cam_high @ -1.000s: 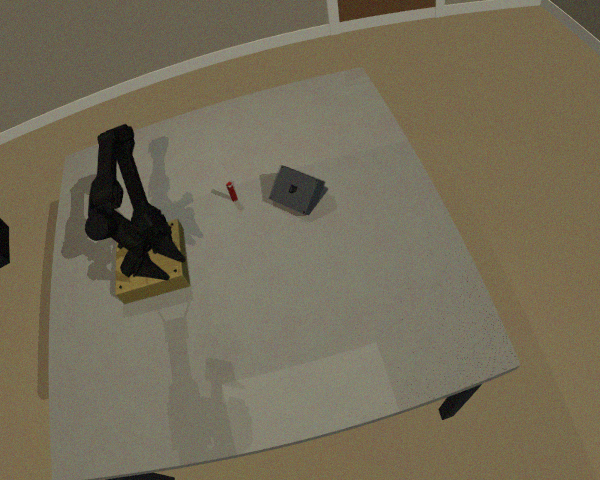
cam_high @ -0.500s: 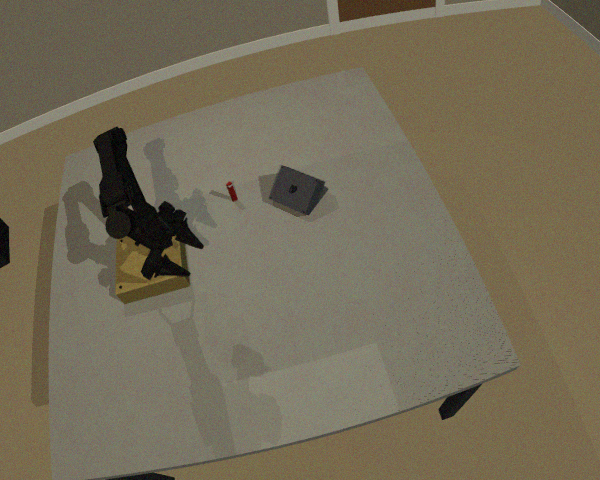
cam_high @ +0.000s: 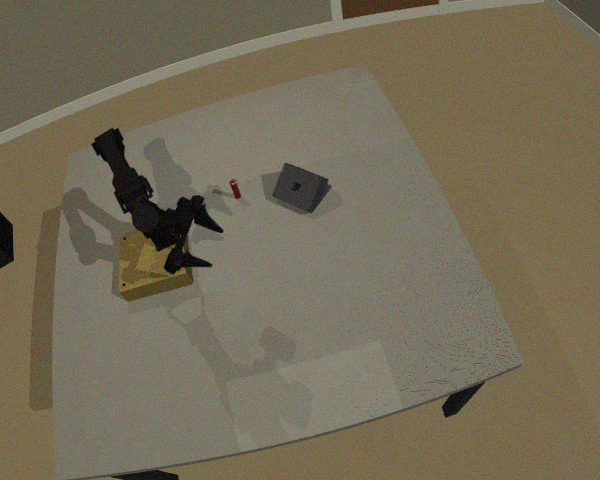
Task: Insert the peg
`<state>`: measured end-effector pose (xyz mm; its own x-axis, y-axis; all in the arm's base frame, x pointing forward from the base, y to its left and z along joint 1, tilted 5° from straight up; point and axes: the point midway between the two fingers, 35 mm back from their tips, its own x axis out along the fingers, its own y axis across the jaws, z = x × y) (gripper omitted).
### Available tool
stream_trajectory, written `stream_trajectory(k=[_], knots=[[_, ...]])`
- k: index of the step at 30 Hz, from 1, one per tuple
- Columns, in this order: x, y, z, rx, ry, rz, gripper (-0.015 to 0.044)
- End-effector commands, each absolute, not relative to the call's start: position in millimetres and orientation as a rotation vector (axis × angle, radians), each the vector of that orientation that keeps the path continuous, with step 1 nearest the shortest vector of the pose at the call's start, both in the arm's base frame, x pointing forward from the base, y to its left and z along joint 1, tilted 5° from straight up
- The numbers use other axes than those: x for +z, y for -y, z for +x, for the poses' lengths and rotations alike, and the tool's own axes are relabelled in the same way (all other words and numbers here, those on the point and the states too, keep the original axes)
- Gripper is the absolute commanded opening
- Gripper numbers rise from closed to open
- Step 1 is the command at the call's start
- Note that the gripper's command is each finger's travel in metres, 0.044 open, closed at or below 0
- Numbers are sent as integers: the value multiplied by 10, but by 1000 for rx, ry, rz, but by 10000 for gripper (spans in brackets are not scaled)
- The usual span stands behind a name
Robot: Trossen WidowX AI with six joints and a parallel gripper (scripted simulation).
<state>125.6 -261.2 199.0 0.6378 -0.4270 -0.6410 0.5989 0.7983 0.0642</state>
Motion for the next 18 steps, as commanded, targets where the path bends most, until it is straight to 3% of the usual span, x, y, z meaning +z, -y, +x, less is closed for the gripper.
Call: stream_trajectory(k=[1, 18], knots=[[1963, 2589, 1343, -592, -653, 358, 440], [1809, 2338, 1778, -591, -671, 729, 440]])
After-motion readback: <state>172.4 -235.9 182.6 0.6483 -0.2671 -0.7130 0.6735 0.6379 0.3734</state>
